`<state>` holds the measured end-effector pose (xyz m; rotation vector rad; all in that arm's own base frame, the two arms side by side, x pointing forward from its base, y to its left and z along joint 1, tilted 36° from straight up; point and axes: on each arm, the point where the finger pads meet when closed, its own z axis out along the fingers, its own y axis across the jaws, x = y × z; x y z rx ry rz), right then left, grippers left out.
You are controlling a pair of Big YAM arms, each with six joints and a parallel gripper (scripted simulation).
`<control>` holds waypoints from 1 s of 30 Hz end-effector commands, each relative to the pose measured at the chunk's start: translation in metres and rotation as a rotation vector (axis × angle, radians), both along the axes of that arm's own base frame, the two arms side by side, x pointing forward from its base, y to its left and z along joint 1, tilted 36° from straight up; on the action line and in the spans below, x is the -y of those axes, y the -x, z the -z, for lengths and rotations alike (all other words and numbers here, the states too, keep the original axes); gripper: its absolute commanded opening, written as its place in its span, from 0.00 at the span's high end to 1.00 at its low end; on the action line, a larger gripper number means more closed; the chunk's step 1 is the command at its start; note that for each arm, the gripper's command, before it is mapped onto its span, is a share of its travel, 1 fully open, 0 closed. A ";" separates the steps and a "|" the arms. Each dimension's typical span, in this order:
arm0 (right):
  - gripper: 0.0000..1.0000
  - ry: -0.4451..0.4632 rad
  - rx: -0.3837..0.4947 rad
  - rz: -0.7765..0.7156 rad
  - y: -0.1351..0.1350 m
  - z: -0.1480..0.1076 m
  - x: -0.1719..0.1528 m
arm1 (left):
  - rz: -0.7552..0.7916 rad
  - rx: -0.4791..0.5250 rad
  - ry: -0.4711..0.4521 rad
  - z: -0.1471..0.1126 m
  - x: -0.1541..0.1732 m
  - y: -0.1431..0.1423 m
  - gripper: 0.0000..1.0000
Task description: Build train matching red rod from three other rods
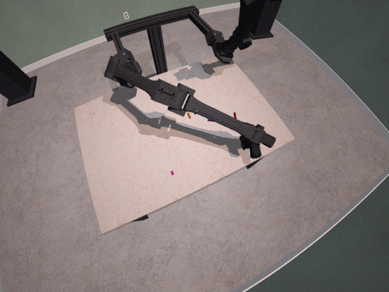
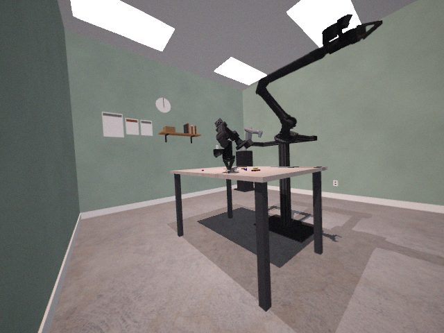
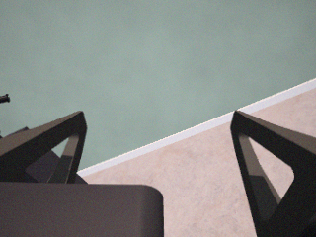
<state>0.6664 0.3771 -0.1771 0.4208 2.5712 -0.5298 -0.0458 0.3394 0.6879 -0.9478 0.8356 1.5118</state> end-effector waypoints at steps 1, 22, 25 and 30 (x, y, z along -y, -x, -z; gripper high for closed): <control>0.77 -0.014 0.017 -0.012 0.005 0.006 -0.020 | -0.009 0.010 0.006 0.001 0.003 0.004 0.00; 0.77 -0.014 0.017 -0.015 0.007 0.007 -0.023 | -0.009 0.010 0.006 0.001 0.003 0.004 0.00; 0.77 -0.014 0.017 -0.009 0.005 0.007 -0.019 | -0.009 0.010 0.006 0.001 0.003 0.004 0.00; 0.77 -0.014 0.017 -0.009 0.005 0.007 -0.019 | -0.009 0.010 0.006 0.001 0.003 0.004 0.00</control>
